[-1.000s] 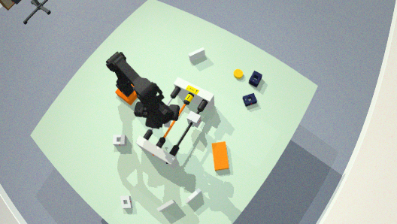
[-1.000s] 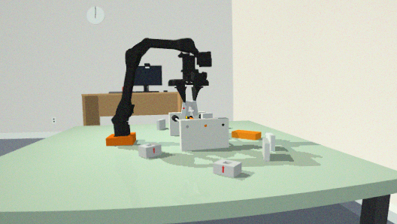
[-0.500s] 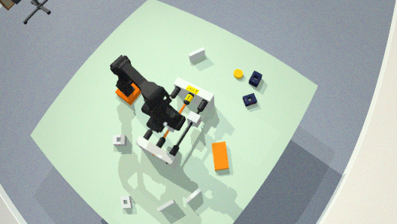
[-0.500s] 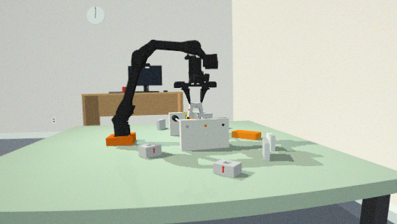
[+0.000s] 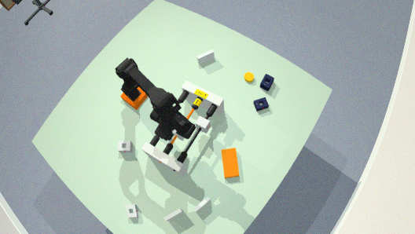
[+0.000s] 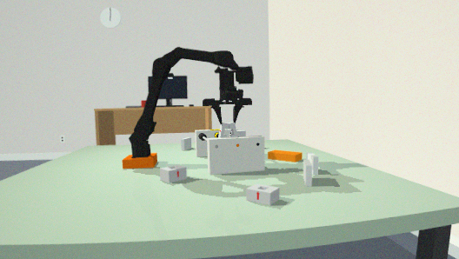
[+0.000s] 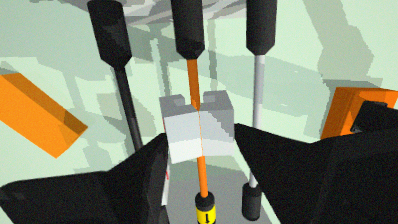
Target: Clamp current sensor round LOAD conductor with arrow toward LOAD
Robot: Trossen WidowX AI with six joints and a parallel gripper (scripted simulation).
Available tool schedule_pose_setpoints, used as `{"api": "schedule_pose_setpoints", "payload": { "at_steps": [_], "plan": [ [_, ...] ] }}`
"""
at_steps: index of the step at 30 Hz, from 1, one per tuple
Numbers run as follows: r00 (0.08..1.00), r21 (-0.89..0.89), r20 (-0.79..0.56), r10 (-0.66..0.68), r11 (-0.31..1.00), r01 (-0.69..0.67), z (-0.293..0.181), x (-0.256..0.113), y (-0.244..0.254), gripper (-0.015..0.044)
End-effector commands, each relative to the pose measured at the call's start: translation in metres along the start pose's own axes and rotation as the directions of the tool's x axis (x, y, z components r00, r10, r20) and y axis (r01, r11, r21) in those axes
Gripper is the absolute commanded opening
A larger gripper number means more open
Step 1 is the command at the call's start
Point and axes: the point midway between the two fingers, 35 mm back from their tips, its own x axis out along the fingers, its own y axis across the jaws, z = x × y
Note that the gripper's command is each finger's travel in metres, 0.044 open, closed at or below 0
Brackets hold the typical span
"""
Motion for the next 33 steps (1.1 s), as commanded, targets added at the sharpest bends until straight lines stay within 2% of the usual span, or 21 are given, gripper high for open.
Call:
{"api": "schedule_pose_setpoints", "payload": {
  "at_steps": [1, 19, 33],
  "plan": [
    [1.000, 0.005, -0.004, -0.008, 1.000, 0.008, -0.001, 0.011, -0.001, 0.0000],
    [1.000, 0.005, -0.004, -0.008, 1.000, 0.008, -0.001, 0.040, -0.002, 0.0000],
    [1.000, 0.001, 0.001, -0.006, 1.000, 0.006, 0.000, 0.035, -0.001, 0.0000]
  ]
}}
